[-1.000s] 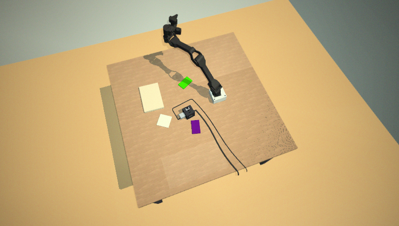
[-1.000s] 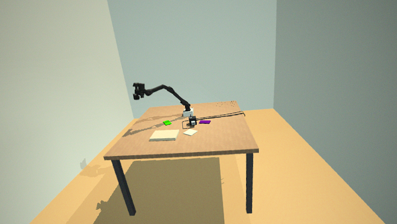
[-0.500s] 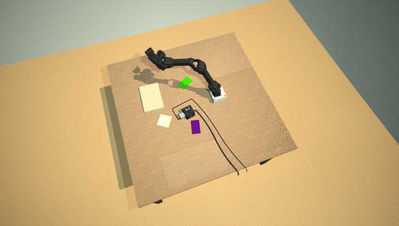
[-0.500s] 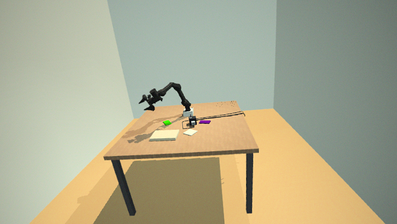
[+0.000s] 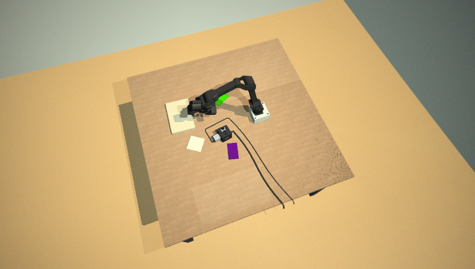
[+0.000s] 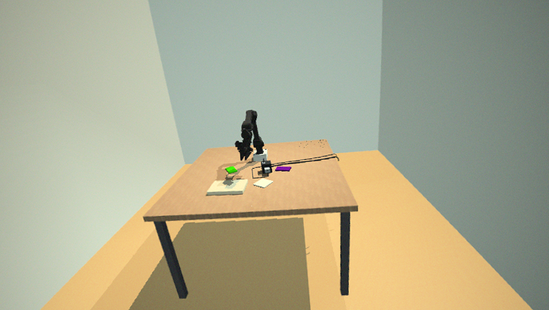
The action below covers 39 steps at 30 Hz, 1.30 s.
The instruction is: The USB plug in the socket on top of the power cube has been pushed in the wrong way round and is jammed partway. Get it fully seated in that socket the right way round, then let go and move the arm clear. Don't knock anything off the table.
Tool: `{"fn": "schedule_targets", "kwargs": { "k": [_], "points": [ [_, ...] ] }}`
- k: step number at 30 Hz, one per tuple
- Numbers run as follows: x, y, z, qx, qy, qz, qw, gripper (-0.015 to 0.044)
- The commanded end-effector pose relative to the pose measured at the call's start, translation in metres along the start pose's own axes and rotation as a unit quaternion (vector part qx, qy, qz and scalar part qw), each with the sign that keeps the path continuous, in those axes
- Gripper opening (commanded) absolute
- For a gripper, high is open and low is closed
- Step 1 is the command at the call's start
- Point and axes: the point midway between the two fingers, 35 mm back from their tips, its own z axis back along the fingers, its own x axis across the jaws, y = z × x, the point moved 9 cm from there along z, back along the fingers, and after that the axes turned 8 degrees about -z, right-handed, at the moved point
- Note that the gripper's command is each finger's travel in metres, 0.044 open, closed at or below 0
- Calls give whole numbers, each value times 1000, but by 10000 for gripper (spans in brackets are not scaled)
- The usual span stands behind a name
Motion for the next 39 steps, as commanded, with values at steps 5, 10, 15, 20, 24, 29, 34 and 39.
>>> {"fn": "schedule_targets", "kwargs": {
  "k": [5,10,15,20,24,29,34,39],
  "points": [
    [-100,57,41,111,176,135,969,440],
    [-109,62,46,115,186,142,965,440],
    [-109,63,44,115,186,142,965,440],
    [-110,63,41,115,186,142,965,440],
    [-112,64,37,115,186,142,965,440],
    [-114,65,32,115,186,142,965,440],
    [-116,66,28,115,186,142,965,440],
    [-118,67,23,115,186,142,965,440]
  ]
}}
